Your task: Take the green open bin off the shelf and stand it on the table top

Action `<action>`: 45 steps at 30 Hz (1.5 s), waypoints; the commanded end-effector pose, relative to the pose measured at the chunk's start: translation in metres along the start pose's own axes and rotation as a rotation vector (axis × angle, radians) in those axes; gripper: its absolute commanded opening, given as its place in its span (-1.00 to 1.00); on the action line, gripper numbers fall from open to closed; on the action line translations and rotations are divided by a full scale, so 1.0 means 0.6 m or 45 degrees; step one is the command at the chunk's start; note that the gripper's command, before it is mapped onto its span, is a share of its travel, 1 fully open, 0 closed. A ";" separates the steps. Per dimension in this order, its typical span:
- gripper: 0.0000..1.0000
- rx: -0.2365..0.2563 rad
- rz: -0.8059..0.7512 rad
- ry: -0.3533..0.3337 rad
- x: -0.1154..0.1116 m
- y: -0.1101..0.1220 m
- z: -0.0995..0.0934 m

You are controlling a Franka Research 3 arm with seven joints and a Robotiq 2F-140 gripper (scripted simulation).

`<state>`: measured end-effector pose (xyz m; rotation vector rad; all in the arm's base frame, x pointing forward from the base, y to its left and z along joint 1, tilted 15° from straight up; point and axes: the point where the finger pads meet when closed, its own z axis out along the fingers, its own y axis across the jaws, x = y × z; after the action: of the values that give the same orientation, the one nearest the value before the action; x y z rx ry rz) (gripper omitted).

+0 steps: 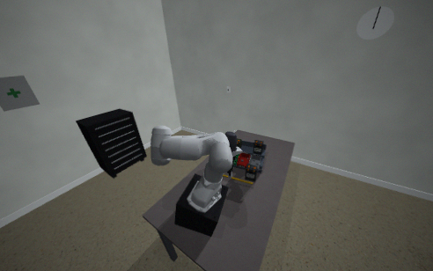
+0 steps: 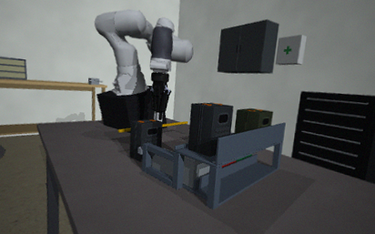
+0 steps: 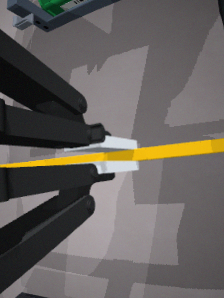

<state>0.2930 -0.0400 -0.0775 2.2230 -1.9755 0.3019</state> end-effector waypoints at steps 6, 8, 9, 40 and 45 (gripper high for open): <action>-1.00 0.008 -0.009 0.003 0.002 -0.004 0.032; -1.00 0.008 -0.009 0.003 0.002 -0.004 0.032; -1.00 0.008 -0.009 0.003 0.002 -0.004 0.032; -1.00 0.008 -0.009 0.003 0.004 -0.010 0.097; -1.00 0.008 -0.009 0.003 0.004 -0.010 0.097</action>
<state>0.2993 -0.0549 -0.1337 2.2224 -1.9738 0.3010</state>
